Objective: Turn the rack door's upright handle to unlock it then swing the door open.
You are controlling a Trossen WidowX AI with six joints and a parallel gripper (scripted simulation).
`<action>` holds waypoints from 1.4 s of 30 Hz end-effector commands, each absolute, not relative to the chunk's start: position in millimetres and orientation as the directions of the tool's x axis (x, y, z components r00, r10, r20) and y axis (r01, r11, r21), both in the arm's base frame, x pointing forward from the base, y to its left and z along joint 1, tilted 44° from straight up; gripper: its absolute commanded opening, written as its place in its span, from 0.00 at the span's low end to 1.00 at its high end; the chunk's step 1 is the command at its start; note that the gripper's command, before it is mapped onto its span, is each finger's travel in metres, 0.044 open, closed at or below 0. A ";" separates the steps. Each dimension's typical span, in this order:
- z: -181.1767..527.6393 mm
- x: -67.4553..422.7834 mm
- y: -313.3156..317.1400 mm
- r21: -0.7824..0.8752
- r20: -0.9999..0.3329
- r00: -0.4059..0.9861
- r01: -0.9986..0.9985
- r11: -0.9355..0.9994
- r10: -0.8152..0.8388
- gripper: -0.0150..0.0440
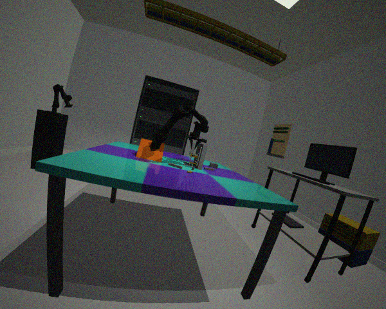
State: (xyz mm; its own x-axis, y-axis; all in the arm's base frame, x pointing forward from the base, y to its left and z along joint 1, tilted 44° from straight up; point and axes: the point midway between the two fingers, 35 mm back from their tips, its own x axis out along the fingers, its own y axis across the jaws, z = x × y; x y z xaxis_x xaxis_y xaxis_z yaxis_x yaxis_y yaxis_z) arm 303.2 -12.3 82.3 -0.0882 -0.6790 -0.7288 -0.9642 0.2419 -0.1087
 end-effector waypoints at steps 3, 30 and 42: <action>78.9 297.2 -8.2 -0.184 -0.730 -0.088 -0.930 0.319 -0.678 0.29; 56.8 264.8 19.8 -0.444 -0.732 -0.089 -0.690 0.572 -0.676 0.29; 42.7 252.6 36.6 -0.527 -0.732 -0.090 -0.553 0.645 -0.675 0.29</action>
State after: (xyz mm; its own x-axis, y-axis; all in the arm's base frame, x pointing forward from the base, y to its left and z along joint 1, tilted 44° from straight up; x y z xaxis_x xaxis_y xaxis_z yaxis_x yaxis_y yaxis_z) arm 253.9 33.5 46.6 -0.0941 -0.6750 -0.7318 -0.6067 0.6216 -0.4954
